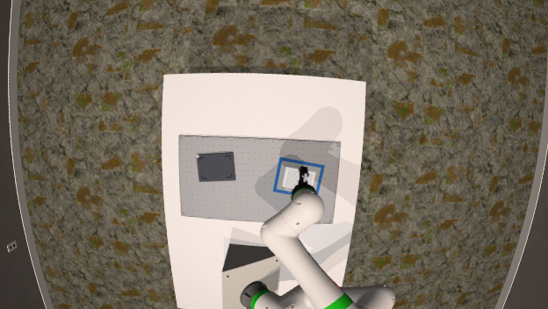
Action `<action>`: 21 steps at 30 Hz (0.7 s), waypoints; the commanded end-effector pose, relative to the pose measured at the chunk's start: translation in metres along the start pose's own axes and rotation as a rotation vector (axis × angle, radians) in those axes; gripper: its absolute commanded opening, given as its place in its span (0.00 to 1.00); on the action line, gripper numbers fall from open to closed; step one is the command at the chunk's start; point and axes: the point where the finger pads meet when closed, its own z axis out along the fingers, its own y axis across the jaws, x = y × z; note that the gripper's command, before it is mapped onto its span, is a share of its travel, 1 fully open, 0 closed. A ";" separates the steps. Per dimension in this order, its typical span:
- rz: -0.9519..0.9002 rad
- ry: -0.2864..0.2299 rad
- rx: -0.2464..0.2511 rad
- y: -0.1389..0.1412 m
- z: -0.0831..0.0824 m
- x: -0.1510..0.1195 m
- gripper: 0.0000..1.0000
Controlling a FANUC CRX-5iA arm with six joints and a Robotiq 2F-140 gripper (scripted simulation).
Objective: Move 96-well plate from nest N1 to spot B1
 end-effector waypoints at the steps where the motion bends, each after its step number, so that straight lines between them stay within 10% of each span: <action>1: 0.000 0.000 0.000 0.000 0.000 0.000 0.00; 21: 0.000 0.000 0.000 0.000 0.003 0.000 0.00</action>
